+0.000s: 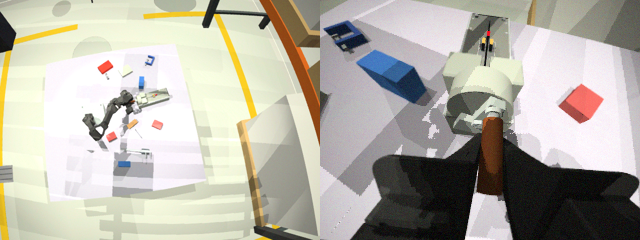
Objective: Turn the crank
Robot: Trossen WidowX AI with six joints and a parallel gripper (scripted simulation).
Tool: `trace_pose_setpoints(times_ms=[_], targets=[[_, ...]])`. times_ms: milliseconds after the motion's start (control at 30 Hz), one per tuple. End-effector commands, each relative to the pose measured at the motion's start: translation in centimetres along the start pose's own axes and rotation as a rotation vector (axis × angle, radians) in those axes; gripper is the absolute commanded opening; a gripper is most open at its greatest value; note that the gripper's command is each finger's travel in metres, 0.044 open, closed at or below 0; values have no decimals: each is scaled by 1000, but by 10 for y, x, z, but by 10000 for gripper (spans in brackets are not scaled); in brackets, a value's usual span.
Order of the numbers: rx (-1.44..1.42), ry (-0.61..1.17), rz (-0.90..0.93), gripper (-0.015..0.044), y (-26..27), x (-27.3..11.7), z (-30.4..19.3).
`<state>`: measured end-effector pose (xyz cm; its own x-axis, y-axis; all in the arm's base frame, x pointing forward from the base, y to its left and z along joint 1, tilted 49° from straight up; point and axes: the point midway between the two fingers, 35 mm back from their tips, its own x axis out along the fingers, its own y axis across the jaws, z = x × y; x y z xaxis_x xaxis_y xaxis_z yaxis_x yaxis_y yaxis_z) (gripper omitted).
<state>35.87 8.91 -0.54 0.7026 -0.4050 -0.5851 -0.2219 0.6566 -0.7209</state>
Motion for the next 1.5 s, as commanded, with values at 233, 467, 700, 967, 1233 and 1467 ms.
trace_pose_setpoints(times_ms=[233,467,700,967,1233,1467], targets=[[11,10,-22,0,-10,3,-4],[11,10,-22,0,-12,5,-5],[11,10,-23,0,-13,6,-6],[11,10,-23,0,-13,6,-6],[11,10,-23,0,-13,6,-6],[11,10,-23,0,-13,6,-6]])
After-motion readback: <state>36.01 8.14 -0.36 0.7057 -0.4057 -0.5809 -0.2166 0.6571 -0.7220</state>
